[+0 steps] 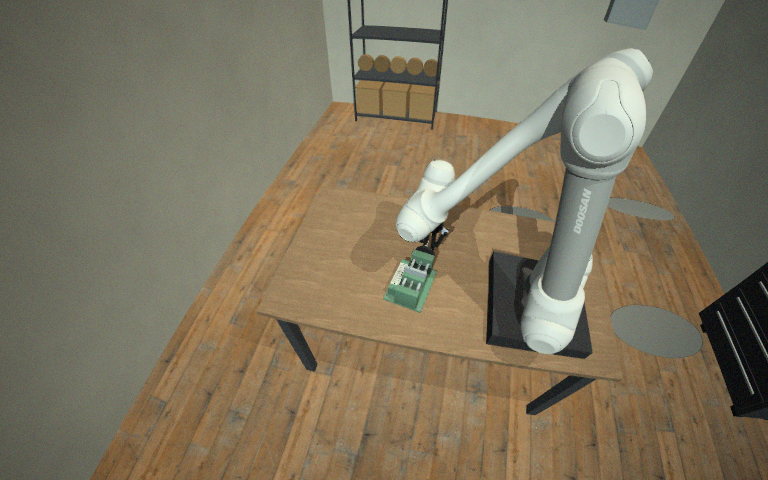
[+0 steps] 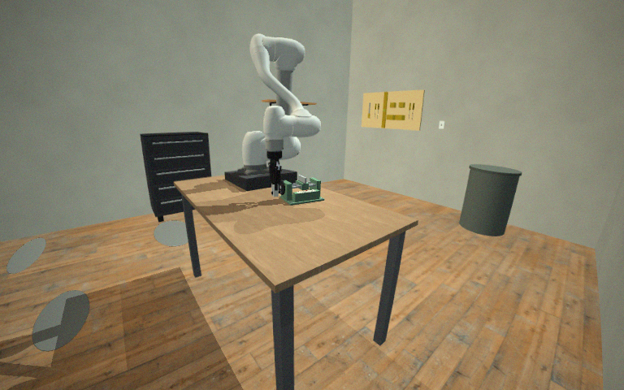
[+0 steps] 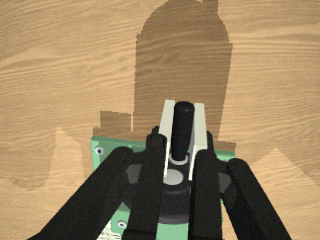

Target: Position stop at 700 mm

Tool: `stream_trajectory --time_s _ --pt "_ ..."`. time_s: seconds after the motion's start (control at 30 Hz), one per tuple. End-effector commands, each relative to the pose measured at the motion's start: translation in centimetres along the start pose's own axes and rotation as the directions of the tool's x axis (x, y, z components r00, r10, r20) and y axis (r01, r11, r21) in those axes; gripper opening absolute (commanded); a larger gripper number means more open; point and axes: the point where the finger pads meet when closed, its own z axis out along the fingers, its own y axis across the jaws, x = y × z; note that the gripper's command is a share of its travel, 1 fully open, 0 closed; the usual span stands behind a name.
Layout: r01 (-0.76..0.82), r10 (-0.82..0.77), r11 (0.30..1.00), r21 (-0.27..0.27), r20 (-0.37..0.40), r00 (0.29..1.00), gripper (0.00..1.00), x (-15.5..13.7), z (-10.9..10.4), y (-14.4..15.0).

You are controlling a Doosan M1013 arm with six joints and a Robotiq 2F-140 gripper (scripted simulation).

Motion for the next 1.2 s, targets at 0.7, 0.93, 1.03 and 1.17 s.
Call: stream_trajectory --time_s 0.7,0.93,1.03,1.17 --pt "0.000 0.000 1.000 -0.001 0.000 1.000 0.04 0.0 -0.2 0.7" --pt "0.000 0.000 1.000 -0.001 0.000 1.000 0.04 0.0 -0.3 0.9" --pt "0.000 0.000 1.000 -0.001 0.000 1.000 0.04 0.0 -0.4 1.0" --pt "0.000 0.000 1.000 -0.001 0.000 1.000 0.04 0.0 -0.5 1.2"
